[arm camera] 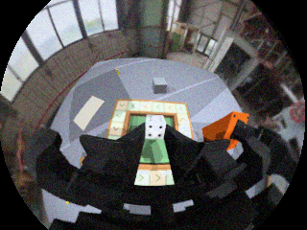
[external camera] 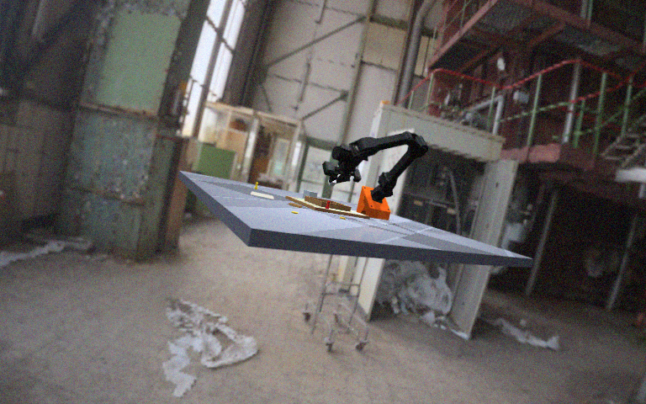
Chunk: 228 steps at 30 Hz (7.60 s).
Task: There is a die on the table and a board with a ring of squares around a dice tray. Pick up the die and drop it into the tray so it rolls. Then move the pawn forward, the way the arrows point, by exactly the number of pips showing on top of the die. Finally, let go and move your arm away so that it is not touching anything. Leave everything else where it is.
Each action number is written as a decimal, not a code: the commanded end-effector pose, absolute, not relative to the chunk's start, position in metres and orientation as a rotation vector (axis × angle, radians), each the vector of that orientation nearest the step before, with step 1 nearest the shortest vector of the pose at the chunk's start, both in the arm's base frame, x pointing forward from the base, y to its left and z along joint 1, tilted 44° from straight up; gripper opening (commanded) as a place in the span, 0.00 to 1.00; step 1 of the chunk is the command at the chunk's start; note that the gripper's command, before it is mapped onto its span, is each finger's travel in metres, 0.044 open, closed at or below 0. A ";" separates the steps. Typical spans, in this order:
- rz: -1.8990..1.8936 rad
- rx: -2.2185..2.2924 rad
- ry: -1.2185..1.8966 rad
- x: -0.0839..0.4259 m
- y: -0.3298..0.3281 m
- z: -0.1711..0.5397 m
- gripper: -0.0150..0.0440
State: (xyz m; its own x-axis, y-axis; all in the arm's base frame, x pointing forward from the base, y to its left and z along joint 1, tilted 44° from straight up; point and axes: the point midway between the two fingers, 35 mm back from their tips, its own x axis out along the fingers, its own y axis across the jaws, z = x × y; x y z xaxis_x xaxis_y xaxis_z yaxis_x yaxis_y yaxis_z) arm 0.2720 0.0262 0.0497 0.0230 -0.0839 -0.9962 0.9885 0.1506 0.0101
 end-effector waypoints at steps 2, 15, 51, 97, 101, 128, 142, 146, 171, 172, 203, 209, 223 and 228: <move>-1.124 1.046 1.200 0.272 0.026 0.050 0.57; -1.052 1.143 1.468 0.270 0.004 0.054 1.00; 1.040 0.126 1.302 0.324 0.123 0.090 0.59; 1.041 0.128 1.301 0.321 0.162 0.051 0.59; 1.041 0.128 1.301 0.321 0.162 0.050 0.50; 1.034 0.097 1.296 0.334 0.110 0.100 0.25; 1.037 0.124 1.305 0.329 0.073 0.139 0.25; 1.034 0.123 1.306 0.320 0.067 0.130 0.25; 1.027 0.119 1.313 0.247 0.036 0.069 0.25; 1.027 0.119 1.313 0.244 0.035 0.067 0.25; 1.035 0.127 1.314 0.156 0.040 0.012 0.25; 1.037 0.128 1.313 0.154 0.056 -0.005 0.25; 1.037 0.128 1.313 0.152 0.066 -0.015 0.25; 1.036 0.120 1.310 0.153 0.066 -0.016 0.30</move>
State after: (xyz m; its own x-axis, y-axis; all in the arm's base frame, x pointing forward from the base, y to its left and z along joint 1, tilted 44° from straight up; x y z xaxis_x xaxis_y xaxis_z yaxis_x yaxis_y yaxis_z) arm 0.1529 0.0663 -0.0164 -0.0993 0.6775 -0.7288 -0.5527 0.5715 0.6066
